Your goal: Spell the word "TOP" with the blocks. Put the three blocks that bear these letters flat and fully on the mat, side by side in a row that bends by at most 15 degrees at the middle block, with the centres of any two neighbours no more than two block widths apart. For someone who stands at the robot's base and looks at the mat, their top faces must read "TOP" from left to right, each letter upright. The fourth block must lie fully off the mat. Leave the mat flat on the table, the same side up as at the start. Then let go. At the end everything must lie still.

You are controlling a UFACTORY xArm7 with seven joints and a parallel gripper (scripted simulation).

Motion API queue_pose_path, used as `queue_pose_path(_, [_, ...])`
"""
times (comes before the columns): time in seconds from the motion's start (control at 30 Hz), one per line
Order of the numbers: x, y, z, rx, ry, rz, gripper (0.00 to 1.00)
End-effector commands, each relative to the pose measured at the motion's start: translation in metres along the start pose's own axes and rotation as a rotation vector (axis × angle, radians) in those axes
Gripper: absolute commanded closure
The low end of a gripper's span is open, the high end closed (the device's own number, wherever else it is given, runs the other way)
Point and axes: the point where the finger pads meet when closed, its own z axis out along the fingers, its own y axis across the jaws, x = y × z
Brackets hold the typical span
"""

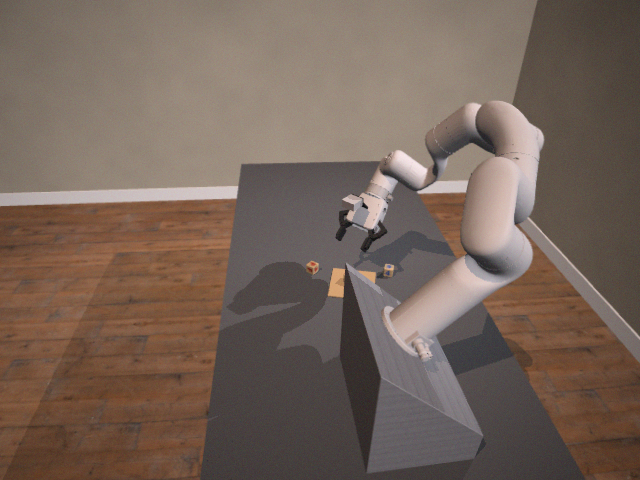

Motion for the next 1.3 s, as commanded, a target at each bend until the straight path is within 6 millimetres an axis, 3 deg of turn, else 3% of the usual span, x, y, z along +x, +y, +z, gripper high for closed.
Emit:
queue_pose_path(0.0, [0.001,0.002,-0.002,-0.003,-0.002,-0.003,0.0])
queue_pose_path(1.1, [0.001,0.002,-0.002,-0.003,-0.002,-0.003,0.0])
queue_pose_path(1.17, [-0.005,-0.003,-0.008,-0.004,-0.002,-0.004,0.0])
queue_pose_path(1.23, [-0.032,-0.024,-0.035,-0.005,-0.003,-0.007,0.0])
queue_pose_path(1.27, [-0.032,-0.024,-0.035,-0.005,-0.003,-0.007,0.0])
